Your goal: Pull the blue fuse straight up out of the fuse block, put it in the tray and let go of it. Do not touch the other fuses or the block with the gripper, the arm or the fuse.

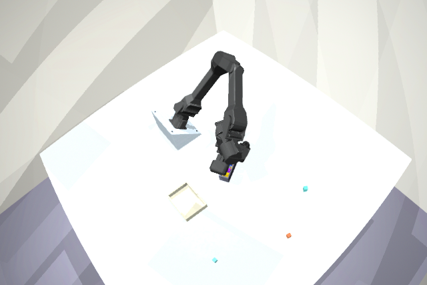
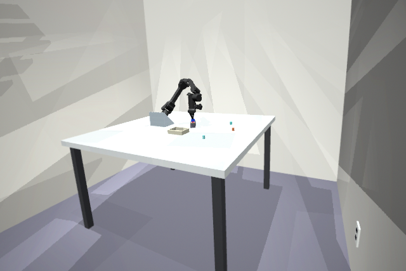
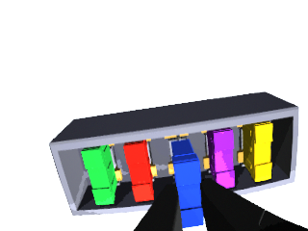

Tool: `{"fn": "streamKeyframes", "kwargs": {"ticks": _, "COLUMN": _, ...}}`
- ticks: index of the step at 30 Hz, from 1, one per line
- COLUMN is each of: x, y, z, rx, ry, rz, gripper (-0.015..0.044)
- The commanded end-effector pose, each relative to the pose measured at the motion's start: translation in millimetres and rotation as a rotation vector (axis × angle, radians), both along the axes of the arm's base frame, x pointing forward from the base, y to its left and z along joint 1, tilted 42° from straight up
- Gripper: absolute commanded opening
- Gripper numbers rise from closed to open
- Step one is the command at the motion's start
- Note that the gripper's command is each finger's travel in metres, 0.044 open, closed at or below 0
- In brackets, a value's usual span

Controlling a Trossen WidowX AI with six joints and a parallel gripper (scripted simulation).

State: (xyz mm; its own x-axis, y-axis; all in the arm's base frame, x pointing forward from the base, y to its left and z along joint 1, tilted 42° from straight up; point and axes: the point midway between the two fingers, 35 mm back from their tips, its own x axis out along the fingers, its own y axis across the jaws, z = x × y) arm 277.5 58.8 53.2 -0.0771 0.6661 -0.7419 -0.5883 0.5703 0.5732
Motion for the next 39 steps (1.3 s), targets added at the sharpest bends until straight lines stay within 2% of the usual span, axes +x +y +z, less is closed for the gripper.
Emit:
{"fn": "streamKeyframes", "kwargs": {"ticks": 1, "x": 1, "y": -2, "z": 2, "rx": -0.003, "ry": -0.003, "rz": 0.002, "gripper": 0.0000}}
{"fn": "streamKeyframes", "kwargs": {"ticks": 39, "x": 3, "y": -24, "z": 26, "rx": -0.003, "ry": -0.002, "rz": 0.001, "gripper": 0.0000}}
